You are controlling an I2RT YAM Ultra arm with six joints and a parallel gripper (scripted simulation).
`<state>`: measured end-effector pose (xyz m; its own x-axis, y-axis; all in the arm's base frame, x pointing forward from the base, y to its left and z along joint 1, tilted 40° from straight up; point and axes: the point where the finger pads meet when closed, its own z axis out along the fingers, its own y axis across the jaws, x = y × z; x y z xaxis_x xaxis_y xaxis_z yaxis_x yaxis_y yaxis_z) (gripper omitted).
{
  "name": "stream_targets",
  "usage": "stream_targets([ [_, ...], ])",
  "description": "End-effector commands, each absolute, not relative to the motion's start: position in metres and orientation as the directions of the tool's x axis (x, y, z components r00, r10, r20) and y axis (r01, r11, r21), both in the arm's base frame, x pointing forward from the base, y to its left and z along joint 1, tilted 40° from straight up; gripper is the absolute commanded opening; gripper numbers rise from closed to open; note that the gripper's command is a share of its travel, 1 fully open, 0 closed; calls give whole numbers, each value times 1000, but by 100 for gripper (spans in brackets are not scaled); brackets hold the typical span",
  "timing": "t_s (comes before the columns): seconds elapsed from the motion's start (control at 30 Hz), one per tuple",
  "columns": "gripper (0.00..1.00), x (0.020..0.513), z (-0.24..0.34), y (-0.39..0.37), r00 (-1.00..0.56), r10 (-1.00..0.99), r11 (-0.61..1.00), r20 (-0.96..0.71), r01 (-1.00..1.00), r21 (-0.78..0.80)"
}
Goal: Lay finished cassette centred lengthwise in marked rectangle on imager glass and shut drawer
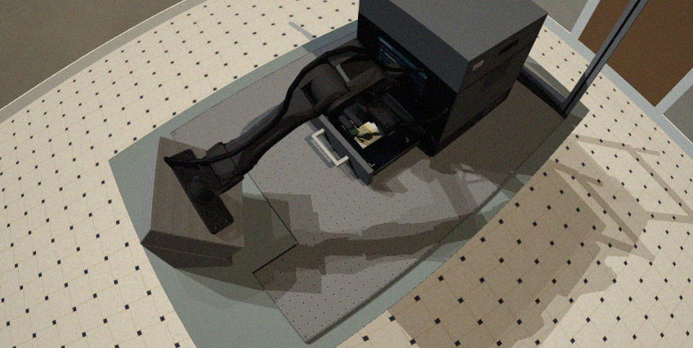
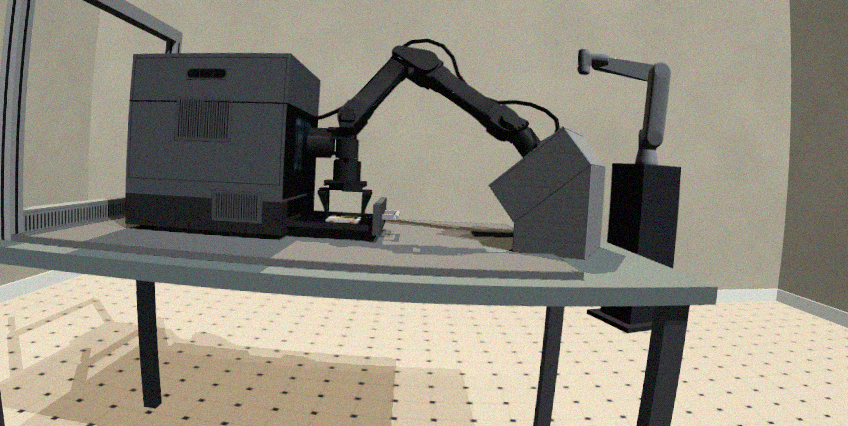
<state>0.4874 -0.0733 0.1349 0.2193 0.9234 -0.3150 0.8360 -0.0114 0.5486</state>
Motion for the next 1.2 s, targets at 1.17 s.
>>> stream_targets([
  [1.17,91,505,179,-65,231,922,36,-311,749,662],
])
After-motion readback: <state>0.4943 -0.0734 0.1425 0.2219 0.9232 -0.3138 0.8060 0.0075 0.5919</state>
